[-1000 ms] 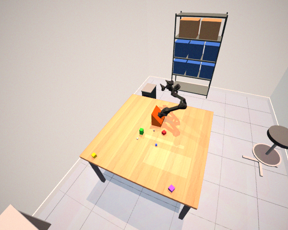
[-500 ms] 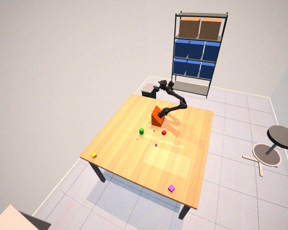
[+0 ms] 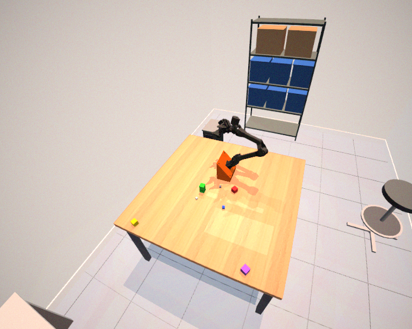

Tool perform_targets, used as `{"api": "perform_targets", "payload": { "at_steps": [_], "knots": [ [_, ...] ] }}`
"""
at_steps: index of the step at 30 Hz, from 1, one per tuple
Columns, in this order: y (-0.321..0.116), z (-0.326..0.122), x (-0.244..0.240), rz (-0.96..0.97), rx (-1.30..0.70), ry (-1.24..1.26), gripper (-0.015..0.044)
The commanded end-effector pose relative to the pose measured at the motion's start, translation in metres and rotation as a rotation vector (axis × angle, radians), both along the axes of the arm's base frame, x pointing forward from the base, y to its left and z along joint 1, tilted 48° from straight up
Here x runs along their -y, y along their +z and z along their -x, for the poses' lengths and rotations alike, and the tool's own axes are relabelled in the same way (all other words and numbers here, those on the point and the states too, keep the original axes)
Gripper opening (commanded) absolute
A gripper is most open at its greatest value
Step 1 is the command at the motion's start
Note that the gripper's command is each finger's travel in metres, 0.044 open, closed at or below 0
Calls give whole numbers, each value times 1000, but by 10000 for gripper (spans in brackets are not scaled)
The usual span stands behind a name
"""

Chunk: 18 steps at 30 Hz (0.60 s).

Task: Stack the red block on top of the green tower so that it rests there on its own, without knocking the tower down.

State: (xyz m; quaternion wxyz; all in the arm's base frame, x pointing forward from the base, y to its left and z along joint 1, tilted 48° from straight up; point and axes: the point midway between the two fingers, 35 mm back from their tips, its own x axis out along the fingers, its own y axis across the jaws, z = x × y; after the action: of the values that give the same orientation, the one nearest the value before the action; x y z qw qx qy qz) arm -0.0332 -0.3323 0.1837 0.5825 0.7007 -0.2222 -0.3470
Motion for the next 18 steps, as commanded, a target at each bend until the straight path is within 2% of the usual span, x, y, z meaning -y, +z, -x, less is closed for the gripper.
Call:
{"api": "perform_targets", "payload": {
  "at_steps": [1,18],
  "knots": [
    [-6,-32,0,-27,-26,92,440],
    [-33,-155,-49,-122,-161,499,440]
  ]
}}
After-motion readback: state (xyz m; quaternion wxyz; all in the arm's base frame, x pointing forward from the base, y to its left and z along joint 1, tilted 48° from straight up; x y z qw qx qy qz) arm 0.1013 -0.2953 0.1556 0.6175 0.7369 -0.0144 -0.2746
